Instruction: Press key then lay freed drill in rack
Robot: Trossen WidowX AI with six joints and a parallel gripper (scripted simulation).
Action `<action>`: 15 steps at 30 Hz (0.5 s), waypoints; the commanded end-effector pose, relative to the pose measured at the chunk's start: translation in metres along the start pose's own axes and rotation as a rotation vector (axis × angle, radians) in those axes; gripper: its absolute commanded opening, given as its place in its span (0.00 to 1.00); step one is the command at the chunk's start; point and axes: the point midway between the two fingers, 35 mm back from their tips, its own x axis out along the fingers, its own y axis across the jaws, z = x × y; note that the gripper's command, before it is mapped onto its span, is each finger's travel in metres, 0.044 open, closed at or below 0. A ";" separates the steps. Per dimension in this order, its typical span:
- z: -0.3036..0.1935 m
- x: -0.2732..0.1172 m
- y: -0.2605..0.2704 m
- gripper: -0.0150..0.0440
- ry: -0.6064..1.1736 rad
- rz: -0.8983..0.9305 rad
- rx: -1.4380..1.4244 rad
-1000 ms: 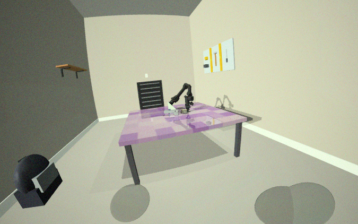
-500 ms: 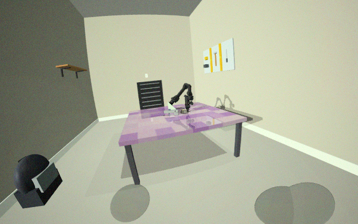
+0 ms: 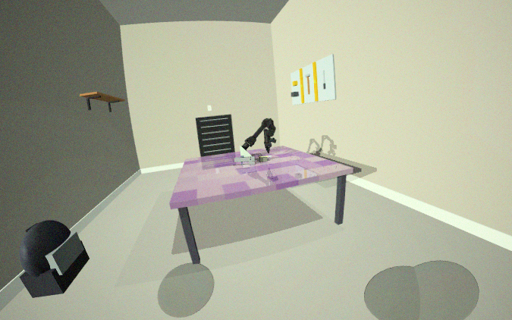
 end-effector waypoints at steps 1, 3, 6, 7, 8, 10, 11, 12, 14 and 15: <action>0.000 0.000 -0.001 1.00 0.003 -0.005 0.006; 0.001 -0.003 -0.011 1.00 0.024 -0.048 0.051; 0.007 -0.014 -0.039 1.00 0.062 -0.189 0.188; 0.009 -0.019 -0.049 1.00 0.066 -0.242 0.238; 0.013 -0.025 -0.059 1.00 0.065 -0.297 0.288; 0.019 -0.034 -0.076 1.00 0.055 -0.390 0.366; 0.022 -0.041 -0.086 1.00 0.046 -0.448 0.407; 0.027 -0.049 -0.098 1.00 0.028 -0.516 0.456; 0.038 -0.068 -0.121 1.00 -0.028 -0.651 0.555; 0.045 -0.078 -0.131 1.00 -0.067 -0.718 0.605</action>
